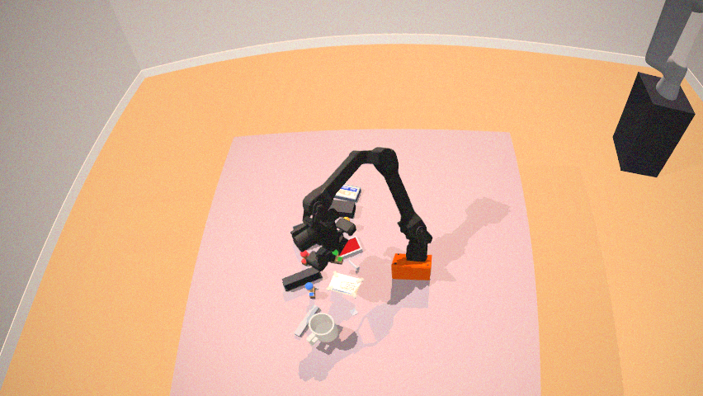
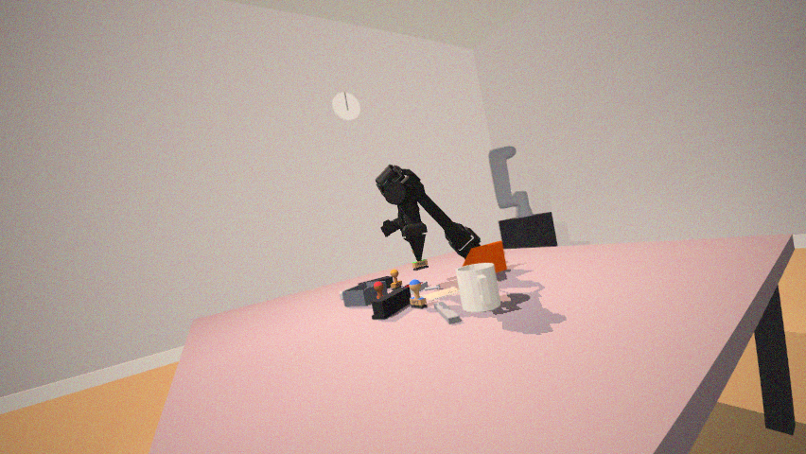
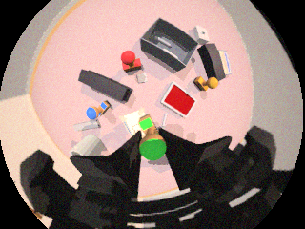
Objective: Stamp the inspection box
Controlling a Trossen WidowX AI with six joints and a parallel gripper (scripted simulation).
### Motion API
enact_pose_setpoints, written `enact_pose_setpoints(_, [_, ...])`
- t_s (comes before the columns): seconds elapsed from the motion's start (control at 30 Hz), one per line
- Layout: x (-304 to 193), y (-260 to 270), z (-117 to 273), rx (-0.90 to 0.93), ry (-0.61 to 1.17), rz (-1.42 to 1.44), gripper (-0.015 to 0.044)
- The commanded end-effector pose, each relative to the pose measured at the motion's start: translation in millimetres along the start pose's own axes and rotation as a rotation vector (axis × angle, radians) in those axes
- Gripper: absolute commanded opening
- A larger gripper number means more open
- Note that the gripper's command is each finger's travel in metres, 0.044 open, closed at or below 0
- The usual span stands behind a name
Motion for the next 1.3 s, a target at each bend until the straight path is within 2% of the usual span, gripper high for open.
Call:
enact_pose_setpoints(0.0, [26,-16,5,0.015,-0.008,-0.001,0.0000])
enact_pose_setpoints(0.57, [113,-104,4,-0.014,-0.025,-0.013,0.0000])
enact_pose_setpoints(1.27, [117,-108,-18,-0.015,-0.026,-0.014,0.0000])
Point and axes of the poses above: the point midway between the two fingers, 35 mm back from their tips, its own z axis back along the fingers, its own y axis across the jaws, x = y × z, the point moved 9 cm from there along z, back along the fingers, and after that the axes turned 7 degrees about -z, right-handed, at the moved point
